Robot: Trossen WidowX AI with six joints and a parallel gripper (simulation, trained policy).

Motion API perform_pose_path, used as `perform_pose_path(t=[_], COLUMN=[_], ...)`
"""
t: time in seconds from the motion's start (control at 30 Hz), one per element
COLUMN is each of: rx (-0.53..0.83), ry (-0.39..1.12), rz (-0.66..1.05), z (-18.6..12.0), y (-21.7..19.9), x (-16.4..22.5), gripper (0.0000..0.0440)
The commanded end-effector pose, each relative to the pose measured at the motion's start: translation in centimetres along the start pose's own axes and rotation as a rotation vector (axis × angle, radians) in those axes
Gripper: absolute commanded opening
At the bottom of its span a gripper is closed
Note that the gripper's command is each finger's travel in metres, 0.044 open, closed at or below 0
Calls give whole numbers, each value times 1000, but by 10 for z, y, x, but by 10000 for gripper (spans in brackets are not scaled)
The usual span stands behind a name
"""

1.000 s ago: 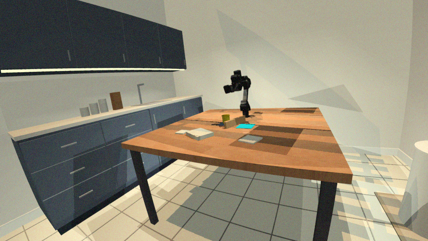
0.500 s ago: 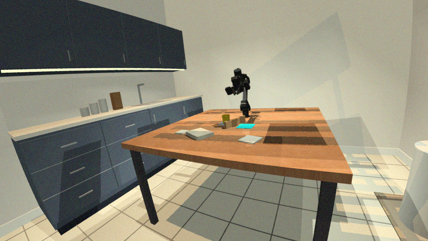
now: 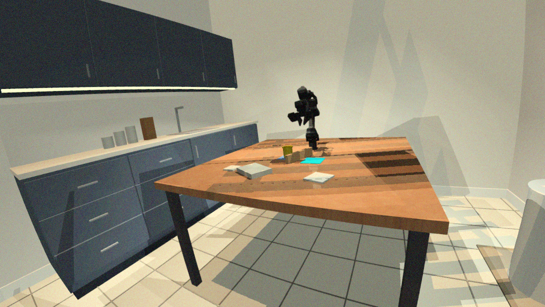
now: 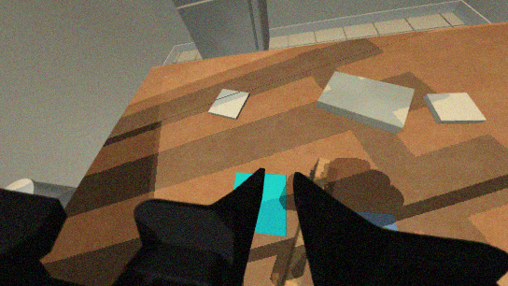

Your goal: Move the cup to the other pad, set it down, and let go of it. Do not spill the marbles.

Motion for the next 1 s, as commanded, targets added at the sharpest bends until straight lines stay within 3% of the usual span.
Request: perform_pose_path(t=[0.0,0.97], rx=[2,47], ry=[43,506], rz=[0,-95], z=[1,13], y=[0,-18], x=[-1,6], gripper=[114,122])
Point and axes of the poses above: the point midway between the two fingers, 35 mm back from their tips, its own z axis out along the fingers, its own y axis across the jaws, x = y × z, the point moved 9 cm from there along -z, back along the fingers, and after that the axes turned 12 degrees about -z, right-handed, at the moved point
